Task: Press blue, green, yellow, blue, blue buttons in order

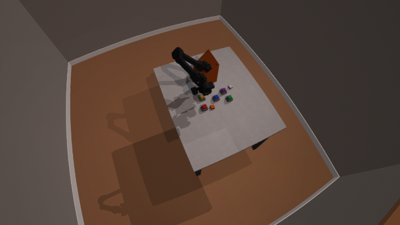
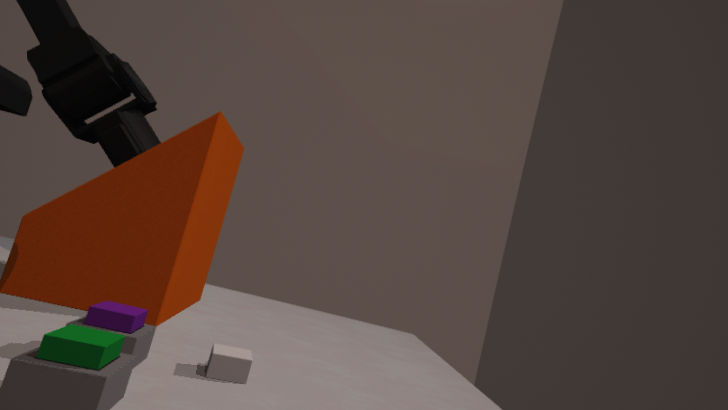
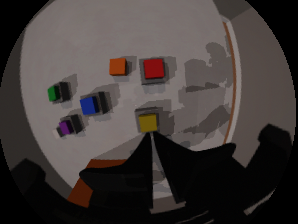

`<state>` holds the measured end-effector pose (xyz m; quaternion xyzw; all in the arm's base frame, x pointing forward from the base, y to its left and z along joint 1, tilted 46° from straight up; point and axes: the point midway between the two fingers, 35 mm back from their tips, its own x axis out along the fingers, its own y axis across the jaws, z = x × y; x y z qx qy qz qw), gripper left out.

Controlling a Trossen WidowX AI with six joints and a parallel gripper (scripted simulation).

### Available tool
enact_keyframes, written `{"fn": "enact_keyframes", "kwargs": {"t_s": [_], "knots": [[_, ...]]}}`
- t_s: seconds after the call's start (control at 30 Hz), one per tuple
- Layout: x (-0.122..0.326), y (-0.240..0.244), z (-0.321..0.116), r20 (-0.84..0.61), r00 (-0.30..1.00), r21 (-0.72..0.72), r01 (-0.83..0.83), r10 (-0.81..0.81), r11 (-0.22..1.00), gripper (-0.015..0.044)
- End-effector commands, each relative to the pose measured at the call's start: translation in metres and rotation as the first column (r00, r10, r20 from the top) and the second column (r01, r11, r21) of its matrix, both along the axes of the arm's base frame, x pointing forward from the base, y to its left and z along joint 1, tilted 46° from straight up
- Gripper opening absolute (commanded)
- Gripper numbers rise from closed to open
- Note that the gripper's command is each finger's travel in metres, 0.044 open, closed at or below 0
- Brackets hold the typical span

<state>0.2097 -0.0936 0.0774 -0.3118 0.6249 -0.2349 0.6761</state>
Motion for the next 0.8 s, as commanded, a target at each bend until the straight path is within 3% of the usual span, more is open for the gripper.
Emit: {"fn": "enact_keyframes", "kwargs": {"t_s": [0.0,0.77], "knots": [[-0.004,-0.019,-0.018,-0.015,1.0,-0.009,0.001,-0.001,1.0,0.002],[-0.001,-0.041,-0.039,-0.015,1.0,-0.009,0.001,-0.001,1.0,0.002]]}}
